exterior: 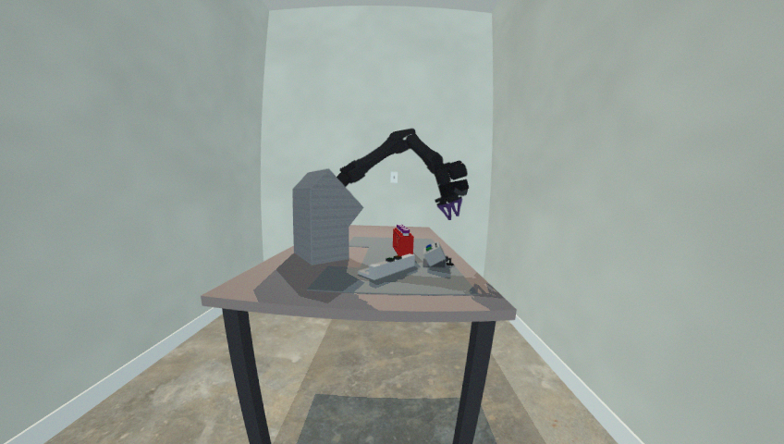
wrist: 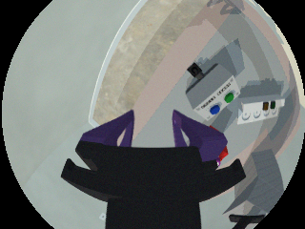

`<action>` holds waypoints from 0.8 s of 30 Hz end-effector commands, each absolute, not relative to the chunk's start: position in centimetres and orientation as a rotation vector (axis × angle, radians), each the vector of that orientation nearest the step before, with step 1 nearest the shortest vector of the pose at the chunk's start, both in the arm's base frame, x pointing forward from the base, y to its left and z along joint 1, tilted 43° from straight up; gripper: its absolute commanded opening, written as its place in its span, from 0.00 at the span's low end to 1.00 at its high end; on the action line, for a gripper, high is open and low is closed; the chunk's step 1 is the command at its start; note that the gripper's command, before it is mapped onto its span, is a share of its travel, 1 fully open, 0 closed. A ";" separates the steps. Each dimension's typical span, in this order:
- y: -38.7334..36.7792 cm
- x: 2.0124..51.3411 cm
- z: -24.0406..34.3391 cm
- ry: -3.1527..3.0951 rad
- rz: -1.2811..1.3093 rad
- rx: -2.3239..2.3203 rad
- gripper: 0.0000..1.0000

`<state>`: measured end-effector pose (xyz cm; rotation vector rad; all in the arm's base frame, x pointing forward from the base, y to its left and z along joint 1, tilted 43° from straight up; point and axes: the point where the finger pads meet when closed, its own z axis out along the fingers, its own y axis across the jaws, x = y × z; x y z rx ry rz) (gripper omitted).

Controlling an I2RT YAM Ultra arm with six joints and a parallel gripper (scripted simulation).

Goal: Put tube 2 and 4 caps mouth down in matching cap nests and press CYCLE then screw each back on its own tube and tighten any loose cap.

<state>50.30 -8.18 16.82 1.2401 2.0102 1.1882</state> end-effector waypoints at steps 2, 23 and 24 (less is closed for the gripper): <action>-8.5 50.3 17.3 1.999 1.185 1.233 0.49; -7.9 44.1 11.2 2.272 0.858 0.649 0.49; -7.8 43.7 10.8 2.274 0.855 0.644 0.49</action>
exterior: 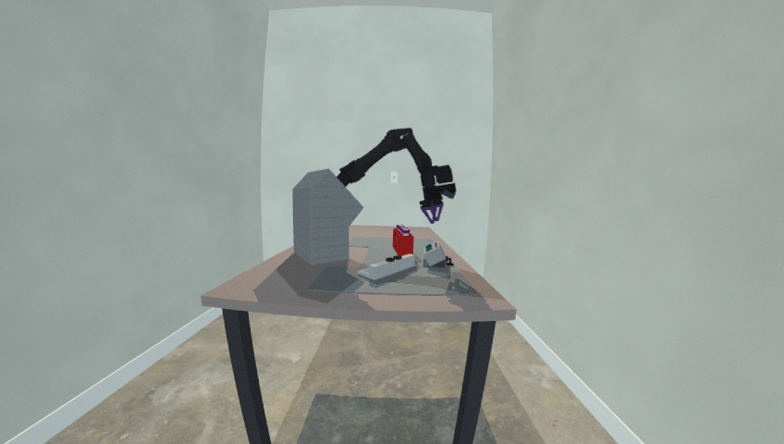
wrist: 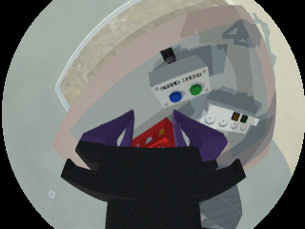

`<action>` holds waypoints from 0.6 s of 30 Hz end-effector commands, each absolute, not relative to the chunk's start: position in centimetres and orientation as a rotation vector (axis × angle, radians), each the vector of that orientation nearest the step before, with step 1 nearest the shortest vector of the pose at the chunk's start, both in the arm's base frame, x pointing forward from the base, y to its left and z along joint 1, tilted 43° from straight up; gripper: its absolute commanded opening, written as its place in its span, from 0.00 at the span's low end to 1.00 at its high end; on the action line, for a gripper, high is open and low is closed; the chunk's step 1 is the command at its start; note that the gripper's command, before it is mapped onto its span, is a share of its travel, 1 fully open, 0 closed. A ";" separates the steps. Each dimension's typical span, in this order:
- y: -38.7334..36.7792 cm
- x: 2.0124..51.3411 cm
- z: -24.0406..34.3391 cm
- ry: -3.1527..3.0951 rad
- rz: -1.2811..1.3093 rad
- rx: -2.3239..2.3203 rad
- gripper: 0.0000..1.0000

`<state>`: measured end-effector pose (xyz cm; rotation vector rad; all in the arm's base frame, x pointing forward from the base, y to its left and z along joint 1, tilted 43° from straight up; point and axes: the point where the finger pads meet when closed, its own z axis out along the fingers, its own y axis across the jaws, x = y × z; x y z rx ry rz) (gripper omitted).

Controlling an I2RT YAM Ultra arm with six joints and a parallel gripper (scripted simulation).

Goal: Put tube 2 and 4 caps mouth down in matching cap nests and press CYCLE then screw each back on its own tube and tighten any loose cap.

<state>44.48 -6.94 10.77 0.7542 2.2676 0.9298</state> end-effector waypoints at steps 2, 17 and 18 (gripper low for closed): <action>-7.6 43.0 10.2 2.300 0.820 0.568 0.49; -6.4 38.0 6.2 2.399 0.659 0.160 0.49; -6.2 37.6 5.9 2.406 0.645 0.119 0.49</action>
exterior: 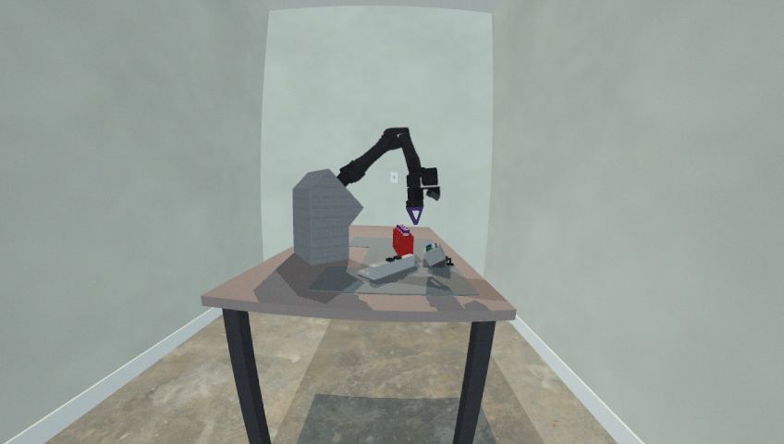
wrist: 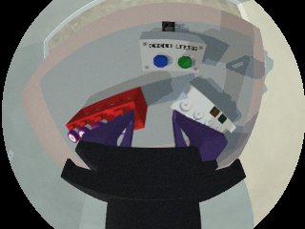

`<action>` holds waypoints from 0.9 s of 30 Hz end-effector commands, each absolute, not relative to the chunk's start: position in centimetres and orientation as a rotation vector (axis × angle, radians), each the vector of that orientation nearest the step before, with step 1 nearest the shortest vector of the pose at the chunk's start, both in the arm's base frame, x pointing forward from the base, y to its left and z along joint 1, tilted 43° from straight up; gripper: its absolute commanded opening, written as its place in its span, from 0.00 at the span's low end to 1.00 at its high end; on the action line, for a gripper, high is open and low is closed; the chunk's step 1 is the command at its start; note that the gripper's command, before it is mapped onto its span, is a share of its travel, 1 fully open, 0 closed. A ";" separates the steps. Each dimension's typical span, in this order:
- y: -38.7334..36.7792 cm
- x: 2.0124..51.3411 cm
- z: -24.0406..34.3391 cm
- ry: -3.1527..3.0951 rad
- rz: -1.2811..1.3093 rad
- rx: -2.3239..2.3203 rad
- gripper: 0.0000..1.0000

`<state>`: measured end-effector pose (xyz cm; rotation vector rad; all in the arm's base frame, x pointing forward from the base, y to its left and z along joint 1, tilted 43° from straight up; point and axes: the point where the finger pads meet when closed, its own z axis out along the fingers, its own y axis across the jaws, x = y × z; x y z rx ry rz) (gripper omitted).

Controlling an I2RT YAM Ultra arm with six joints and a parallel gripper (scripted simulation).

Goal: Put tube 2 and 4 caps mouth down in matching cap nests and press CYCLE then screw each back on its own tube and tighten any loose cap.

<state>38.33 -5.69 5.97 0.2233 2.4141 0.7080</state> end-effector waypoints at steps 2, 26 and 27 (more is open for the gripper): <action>-6.0 36.8 5.3 2.416 0.619 0.036 0.49; -4.2 31.3 1.8 2.426 0.510 -0.355 0.49; -4.2 31.3 1.8 2.426 0.510 -0.355 0.49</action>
